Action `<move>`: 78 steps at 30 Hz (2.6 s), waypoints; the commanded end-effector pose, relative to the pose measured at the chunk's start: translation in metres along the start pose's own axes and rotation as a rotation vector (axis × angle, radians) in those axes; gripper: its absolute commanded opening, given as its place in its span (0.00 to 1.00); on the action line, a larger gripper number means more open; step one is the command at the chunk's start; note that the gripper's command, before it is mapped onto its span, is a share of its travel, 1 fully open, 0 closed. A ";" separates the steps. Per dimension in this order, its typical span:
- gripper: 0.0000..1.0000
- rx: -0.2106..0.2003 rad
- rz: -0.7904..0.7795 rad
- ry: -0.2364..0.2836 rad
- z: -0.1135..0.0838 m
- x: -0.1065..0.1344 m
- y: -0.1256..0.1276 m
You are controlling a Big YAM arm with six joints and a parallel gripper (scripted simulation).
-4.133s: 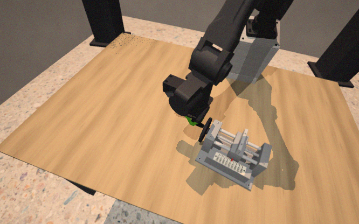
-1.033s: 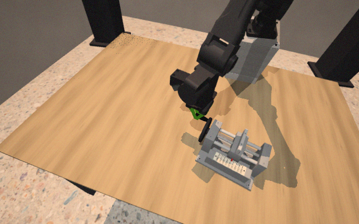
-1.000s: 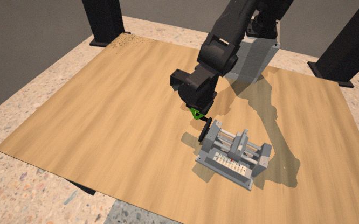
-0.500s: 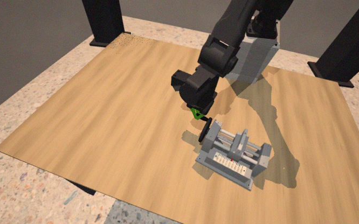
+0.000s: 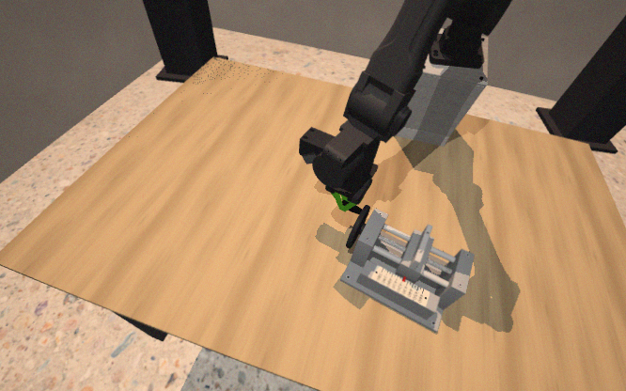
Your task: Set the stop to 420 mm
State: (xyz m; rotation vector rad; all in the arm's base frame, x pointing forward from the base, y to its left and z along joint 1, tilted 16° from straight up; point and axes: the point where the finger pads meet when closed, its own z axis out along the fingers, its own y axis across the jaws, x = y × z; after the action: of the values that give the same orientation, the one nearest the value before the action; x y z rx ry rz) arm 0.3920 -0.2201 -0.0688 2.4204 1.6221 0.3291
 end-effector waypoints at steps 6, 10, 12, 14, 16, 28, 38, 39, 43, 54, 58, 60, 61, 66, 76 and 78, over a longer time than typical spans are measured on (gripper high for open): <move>0.06 0.002 -0.003 -0.003 0.025 0.004 0.010; 0.06 0.029 -0.002 0.000 0.032 0.005 -0.005; 0.06 0.029 -0.002 0.000 0.032 0.005 -0.005; 0.06 0.052 -0.004 0.004 0.032 0.006 -0.011; 0.06 0.047 -0.003 0.003 0.032 0.006 -0.006; 0.06 0.025 0.000 0.001 0.039 0.005 0.026; 0.06 0.024 -0.001 0.000 0.041 0.005 0.039; 0.06 0.023 -0.001 0.001 0.041 0.005 0.042; 0.06 0.023 -0.001 0.001 0.042 0.005 0.048; 0.06 0.022 -0.001 0.001 0.040 0.005 0.056; 0.06 0.020 -0.001 0.001 0.037 0.005 0.064; 0.06 0.007 -0.002 0.000 0.037 0.005 0.069; 0.06 0.005 -0.002 0.000 0.037 0.005 0.070; 0.06 0.008 -0.002 0.000 0.036 0.005 0.069; 0.06 -0.014 -0.004 -0.001 0.018 0.006 0.092; 0.06 -0.022 -0.005 -0.002 0.018 0.006 0.095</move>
State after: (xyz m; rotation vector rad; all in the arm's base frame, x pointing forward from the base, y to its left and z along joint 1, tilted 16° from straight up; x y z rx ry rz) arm 0.4441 -0.2392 -0.0885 2.4718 1.6571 0.2872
